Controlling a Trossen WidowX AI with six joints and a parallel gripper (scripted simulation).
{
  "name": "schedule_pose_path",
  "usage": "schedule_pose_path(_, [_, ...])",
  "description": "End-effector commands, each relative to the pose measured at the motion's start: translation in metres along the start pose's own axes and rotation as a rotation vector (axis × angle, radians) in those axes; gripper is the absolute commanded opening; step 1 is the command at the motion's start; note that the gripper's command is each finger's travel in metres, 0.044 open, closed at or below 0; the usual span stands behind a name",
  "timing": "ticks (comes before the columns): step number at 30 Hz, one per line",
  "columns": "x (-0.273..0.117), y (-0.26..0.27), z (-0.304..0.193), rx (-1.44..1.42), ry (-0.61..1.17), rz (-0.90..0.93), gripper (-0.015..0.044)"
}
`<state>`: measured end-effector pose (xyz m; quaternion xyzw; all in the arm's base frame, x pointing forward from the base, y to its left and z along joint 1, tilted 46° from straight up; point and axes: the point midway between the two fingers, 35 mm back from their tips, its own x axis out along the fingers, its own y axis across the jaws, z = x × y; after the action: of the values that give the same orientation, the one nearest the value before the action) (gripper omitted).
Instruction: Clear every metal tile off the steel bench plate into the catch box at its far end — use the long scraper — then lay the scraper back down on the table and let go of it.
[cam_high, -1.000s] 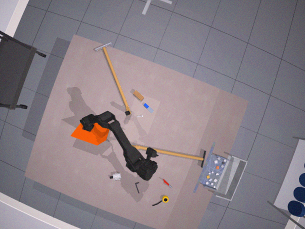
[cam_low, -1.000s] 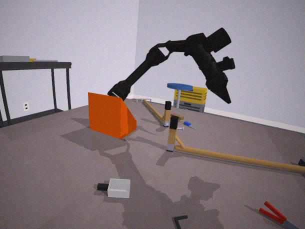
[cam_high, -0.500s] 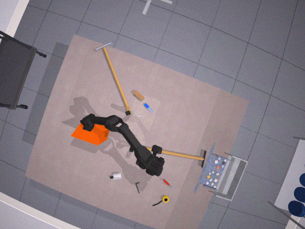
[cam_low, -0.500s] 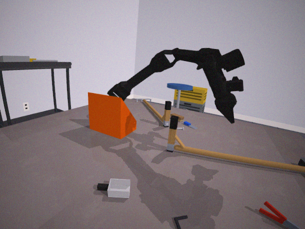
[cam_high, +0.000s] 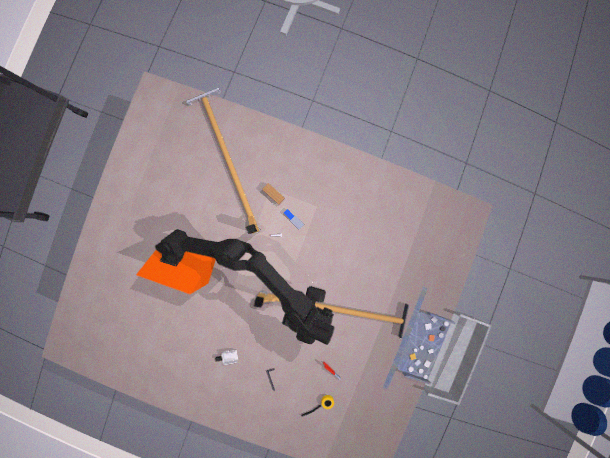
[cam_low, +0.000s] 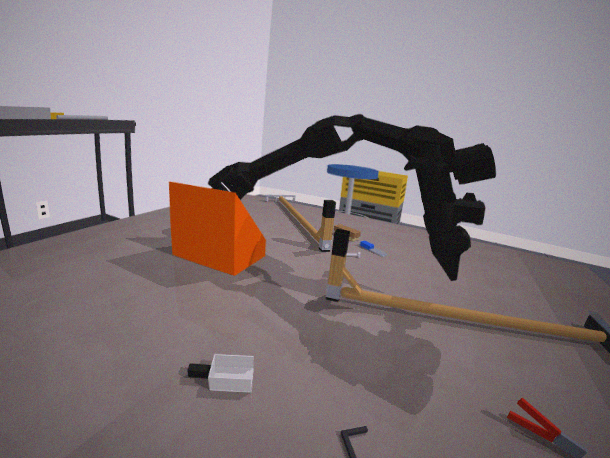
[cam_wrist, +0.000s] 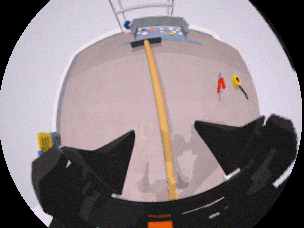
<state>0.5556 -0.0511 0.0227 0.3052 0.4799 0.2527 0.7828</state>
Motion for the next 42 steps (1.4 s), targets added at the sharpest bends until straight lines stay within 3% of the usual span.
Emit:
schedule_pose_path(1, [0.019,0.0,-0.007,-0.009,0.043,-0.001,0.044])
schedule_pose_path(13, [0.054,0.008,-0.02,-0.04,0.128,0.0,0.044])
schedule_pose_path(42, [-0.023,-0.016,-0.04,-0.029,0.039,0.008,0.044])
